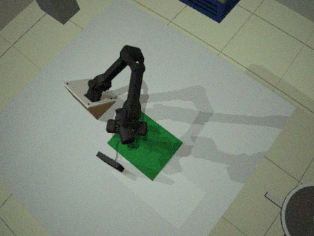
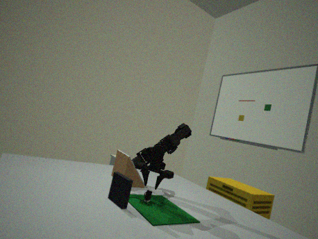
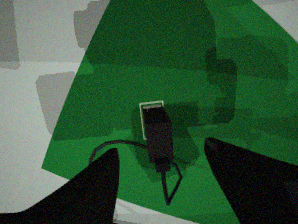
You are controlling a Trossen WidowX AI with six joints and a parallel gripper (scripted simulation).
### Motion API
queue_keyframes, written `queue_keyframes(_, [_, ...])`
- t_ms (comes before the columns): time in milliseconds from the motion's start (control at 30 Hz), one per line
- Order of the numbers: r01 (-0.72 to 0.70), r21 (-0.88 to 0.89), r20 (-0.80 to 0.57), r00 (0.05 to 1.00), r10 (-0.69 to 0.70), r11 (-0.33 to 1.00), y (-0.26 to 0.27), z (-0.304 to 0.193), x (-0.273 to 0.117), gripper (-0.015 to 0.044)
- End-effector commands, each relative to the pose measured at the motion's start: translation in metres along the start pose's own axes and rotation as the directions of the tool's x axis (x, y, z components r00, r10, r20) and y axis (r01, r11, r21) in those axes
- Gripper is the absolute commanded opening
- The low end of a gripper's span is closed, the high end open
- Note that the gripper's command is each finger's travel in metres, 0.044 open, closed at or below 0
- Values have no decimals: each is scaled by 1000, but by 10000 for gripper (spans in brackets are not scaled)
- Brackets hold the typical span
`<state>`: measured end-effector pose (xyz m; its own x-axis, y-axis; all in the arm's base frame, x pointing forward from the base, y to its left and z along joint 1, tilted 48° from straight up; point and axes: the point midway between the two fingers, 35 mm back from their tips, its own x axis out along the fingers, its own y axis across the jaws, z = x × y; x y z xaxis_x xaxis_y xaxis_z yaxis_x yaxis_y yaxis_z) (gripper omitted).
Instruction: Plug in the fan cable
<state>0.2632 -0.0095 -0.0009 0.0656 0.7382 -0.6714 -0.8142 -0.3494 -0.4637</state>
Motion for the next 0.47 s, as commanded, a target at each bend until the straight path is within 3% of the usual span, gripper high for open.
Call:
queue_keyframes(0, [-4,-13,-2,1000,4,1000,-1,2,-11,260])
queue_keyframes(167, [-4,-13,-1,1000,4,1000,-1,10,-12,260])
queue_keyframes(433, [-5,-9,2,1000,5,1000,13,96,-14,260])
